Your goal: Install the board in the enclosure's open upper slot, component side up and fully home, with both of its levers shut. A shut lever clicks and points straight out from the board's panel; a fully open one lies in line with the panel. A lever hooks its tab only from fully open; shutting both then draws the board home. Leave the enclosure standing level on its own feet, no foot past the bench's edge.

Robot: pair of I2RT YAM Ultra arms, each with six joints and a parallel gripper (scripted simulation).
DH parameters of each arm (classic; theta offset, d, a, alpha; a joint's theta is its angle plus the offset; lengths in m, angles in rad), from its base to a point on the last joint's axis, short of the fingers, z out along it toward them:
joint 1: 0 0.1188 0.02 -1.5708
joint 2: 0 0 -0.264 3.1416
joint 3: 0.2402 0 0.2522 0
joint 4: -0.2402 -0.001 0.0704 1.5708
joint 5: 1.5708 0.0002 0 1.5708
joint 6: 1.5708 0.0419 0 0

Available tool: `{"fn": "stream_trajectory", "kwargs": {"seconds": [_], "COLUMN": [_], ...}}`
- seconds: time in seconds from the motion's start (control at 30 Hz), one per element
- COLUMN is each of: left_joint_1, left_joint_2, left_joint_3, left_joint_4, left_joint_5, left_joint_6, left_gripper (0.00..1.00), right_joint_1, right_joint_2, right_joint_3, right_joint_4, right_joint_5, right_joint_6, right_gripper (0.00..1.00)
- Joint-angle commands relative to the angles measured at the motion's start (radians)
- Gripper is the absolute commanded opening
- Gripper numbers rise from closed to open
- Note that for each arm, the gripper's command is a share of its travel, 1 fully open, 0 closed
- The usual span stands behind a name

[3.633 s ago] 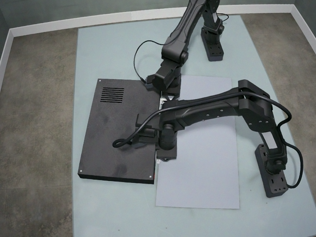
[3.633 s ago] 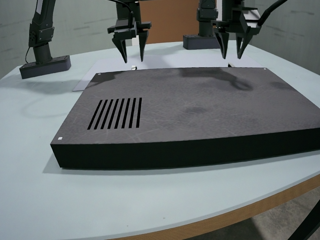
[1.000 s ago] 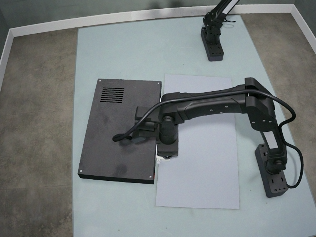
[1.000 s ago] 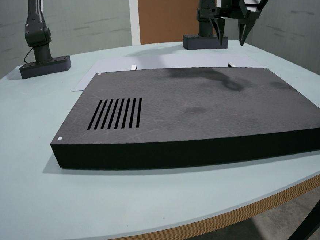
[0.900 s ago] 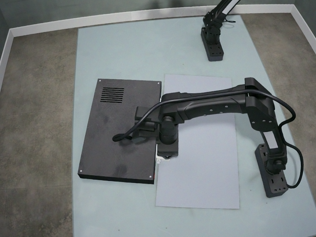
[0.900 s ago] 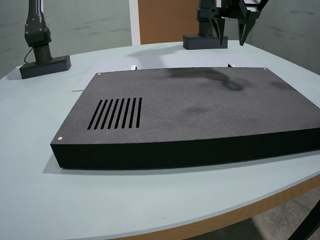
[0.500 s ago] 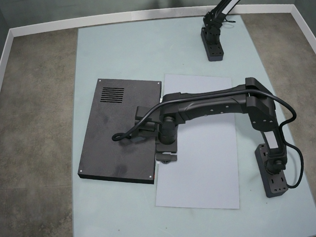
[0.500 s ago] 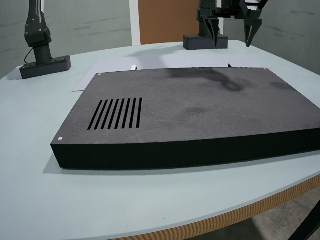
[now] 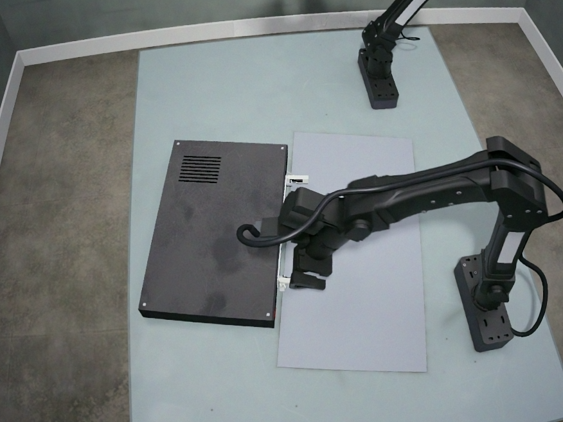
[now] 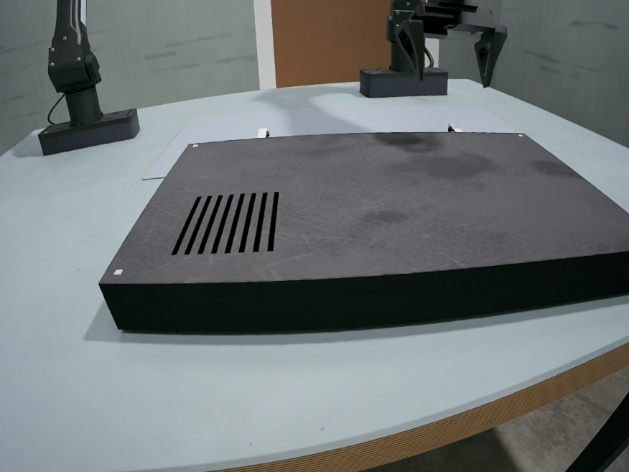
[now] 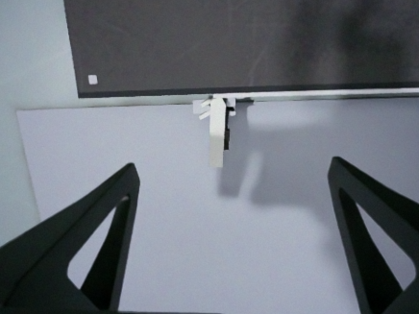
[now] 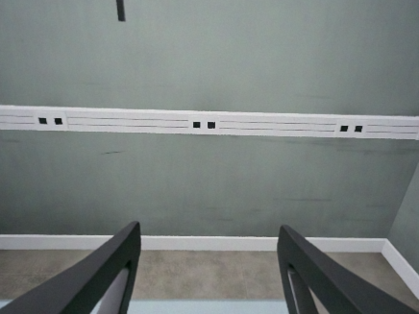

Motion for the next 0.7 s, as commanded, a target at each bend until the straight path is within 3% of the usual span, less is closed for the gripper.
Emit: {"fn": "stream_trajectory", "kwargs": {"seconds": [0.0, 0.3, 0.67], "left_joint_1": [0.010, 0.015, 0.016], "left_joint_2": [-0.077, -0.170, -0.171], "left_joint_3": [-0.113, -0.335, -0.364], "left_joint_4": [0.216, 0.467, 0.478], "left_joint_5": [0.015, 0.027, 0.028], "left_joint_6": [0.019, 0.027, 0.025], "left_gripper": [1.00, 1.00, 1.00], "right_joint_1": [-0.007, -0.007, -0.007], "right_joint_2": [0.001, 0.001, 0.001], "right_joint_3": [-0.012, -0.012, -0.012], "right_joint_4": [0.012, 0.012, 0.012], "right_joint_5": [-0.009, -0.009, -0.009], "right_joint_6": [-0.001, -0.001, -0.001], "right_gripper": [0.64, 0.64, 0.64]}}
